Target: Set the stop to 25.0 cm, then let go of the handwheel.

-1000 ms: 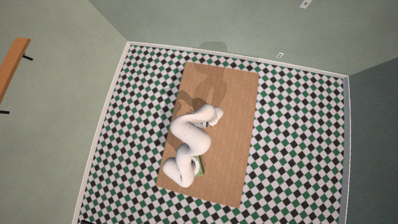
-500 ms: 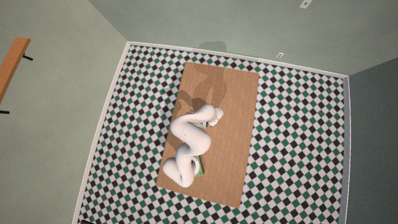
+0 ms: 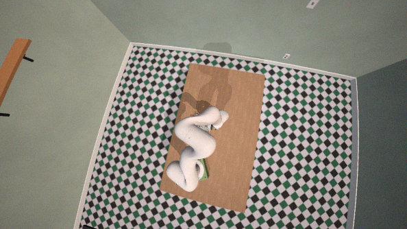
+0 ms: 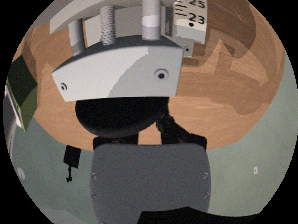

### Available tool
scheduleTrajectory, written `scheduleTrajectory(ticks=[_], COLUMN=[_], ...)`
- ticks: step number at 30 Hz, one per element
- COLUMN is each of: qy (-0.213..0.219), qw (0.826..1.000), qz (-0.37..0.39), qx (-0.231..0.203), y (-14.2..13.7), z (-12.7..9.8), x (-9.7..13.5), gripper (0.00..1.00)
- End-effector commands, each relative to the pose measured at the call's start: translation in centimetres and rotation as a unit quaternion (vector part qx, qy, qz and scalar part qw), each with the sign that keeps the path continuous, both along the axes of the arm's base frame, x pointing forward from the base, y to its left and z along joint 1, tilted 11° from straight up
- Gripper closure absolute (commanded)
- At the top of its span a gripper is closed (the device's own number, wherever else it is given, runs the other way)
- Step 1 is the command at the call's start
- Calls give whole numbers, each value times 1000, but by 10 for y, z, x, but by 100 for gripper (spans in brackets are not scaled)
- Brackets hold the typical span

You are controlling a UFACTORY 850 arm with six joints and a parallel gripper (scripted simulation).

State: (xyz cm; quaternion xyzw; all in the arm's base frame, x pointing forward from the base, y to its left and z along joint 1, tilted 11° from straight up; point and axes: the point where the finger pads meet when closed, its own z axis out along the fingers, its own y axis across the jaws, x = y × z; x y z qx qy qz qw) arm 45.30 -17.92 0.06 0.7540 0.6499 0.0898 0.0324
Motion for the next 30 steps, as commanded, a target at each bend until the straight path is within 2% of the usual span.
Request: scheduleTrajectory(ticks=[1,30], qy=[0,0], qw=[1000,1000], qz=[0,0], qx=[0,0], y=[0,2], z=[-1,-11], x=[-1,-8], gripper=[94,94])
